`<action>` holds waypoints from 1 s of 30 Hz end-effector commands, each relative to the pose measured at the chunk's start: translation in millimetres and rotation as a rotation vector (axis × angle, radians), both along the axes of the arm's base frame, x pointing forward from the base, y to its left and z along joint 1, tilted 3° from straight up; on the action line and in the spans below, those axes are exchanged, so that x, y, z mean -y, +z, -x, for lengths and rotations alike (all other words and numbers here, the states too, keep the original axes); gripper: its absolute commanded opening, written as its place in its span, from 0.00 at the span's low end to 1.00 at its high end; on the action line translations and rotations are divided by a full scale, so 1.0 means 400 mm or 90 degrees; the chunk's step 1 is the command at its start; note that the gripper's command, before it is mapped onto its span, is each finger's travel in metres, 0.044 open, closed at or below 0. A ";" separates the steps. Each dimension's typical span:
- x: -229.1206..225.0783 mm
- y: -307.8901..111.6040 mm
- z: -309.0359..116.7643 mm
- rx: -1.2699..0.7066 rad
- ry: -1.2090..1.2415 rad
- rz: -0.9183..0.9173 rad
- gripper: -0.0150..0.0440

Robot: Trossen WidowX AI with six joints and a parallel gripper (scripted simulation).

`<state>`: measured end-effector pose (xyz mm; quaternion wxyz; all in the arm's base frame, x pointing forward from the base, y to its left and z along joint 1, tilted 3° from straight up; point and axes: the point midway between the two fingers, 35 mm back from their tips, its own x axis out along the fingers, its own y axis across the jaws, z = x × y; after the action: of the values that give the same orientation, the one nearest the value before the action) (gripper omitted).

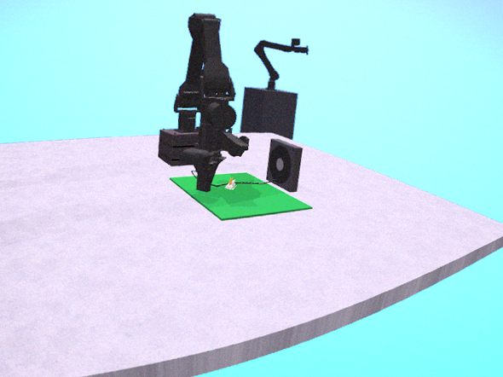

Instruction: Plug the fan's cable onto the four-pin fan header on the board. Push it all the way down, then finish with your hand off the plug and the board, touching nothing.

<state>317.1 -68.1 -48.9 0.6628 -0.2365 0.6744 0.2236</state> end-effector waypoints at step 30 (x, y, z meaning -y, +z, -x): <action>-0.094 0.120 0.008 0.008 -0.424 0.006 0.25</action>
<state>316.2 -34.7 0.0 0.7025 -0.0355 0.7105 0.0195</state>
